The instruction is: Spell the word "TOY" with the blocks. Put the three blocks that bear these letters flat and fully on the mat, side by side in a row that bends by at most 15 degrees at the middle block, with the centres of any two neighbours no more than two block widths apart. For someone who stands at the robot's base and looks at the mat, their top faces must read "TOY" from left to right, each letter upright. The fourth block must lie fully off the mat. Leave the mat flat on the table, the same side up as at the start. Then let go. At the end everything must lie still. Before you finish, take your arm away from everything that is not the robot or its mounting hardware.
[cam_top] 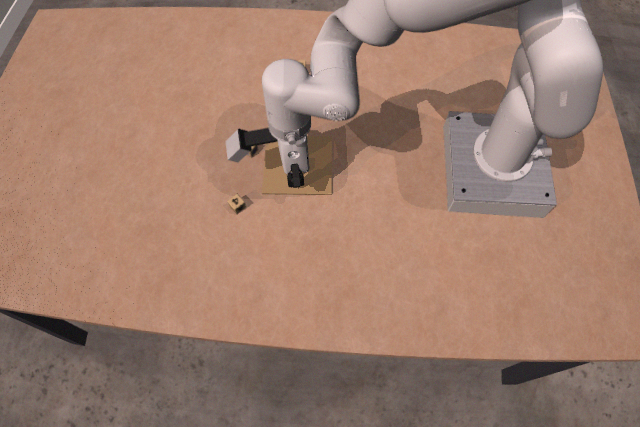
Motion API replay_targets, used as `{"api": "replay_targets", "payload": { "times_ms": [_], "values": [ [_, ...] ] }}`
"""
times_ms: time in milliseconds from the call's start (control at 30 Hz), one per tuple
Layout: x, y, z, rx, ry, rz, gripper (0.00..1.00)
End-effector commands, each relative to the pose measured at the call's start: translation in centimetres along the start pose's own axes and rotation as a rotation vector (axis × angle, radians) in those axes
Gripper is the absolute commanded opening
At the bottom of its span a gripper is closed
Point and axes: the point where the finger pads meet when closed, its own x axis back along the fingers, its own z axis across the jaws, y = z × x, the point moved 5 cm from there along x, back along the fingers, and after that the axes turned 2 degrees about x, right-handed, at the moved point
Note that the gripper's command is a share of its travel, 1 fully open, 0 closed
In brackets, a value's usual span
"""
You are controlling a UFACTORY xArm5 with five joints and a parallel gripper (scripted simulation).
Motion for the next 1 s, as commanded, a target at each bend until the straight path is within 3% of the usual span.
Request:
{"api": "replay_targets", "payload": {
  "times_ms": [0, 33, 67, 600, 633, 967],
  "values": [
    [0.10, -0.12, 0.02, 0.000, 0.001, 0.003, 0.63],
    [0.10, -0.12, 0.02, 0.000, 0.001, 0.003, 0.63],
    [0.10, -0.12, 0.02, 0.000, 0.001, 0.003, 0.42],
    [0.10, -0.12, 0.02, 0.000, 0.001, 0.003, 0.42],
    [0.10, -0.12, 0.02, 0.000, 0.001, 0.003, 0.21],
    [0.10, -0.12, 0.02, 0.000, 0.001, 0.003, 0.21]
  ]
}}
